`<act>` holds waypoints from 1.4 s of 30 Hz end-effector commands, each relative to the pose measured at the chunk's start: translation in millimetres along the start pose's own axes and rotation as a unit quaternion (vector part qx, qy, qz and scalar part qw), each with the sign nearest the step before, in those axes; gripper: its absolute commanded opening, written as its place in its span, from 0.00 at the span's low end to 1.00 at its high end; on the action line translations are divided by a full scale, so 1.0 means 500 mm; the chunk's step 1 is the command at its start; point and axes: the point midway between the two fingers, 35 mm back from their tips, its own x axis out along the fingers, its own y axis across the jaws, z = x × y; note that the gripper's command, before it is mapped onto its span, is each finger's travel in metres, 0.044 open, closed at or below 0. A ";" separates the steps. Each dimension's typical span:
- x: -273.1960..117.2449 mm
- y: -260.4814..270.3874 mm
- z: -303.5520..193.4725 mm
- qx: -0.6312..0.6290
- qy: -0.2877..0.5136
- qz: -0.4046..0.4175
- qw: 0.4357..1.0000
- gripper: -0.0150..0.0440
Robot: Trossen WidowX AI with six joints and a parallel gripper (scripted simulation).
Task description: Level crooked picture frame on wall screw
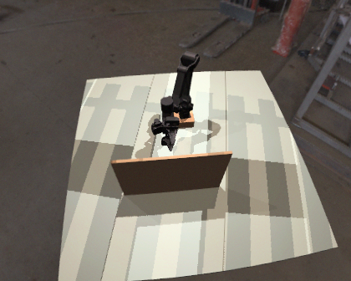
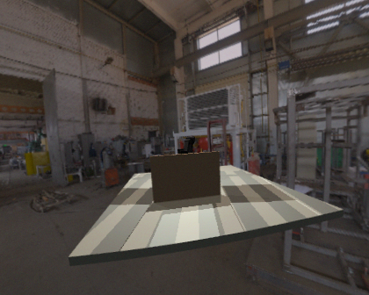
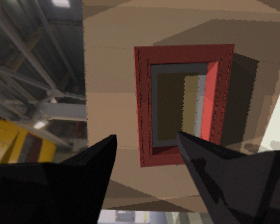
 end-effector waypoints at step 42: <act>0.141 0.002 -0.003 0.001 -0.002 0.005 1.000 0.69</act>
